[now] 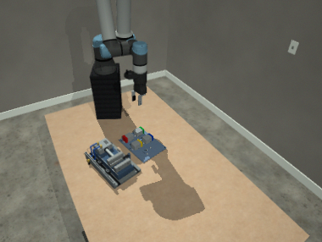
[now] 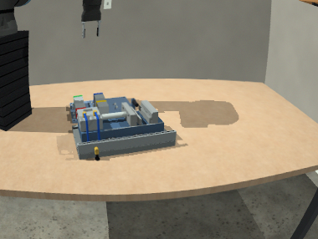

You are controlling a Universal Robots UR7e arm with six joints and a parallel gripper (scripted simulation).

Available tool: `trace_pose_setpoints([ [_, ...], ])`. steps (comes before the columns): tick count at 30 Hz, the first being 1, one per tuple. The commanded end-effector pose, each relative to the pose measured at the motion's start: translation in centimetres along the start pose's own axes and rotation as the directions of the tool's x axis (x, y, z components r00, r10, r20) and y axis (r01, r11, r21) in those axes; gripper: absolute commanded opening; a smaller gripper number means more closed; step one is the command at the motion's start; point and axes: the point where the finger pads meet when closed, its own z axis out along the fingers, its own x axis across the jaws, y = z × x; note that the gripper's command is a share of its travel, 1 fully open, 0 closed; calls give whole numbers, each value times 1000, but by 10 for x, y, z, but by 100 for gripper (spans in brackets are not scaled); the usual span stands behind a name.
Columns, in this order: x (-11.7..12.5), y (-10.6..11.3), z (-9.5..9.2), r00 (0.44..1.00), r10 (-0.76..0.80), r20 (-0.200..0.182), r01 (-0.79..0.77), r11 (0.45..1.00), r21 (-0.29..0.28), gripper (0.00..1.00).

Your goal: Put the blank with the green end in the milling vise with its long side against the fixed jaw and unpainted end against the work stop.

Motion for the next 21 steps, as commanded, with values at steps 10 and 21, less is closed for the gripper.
trace_pose_setpoints([
  [10,0,3,1,974,-228,1,228,974,1,100],
  [21,0,2,1,996,-89,1,89,996,1,100],
])
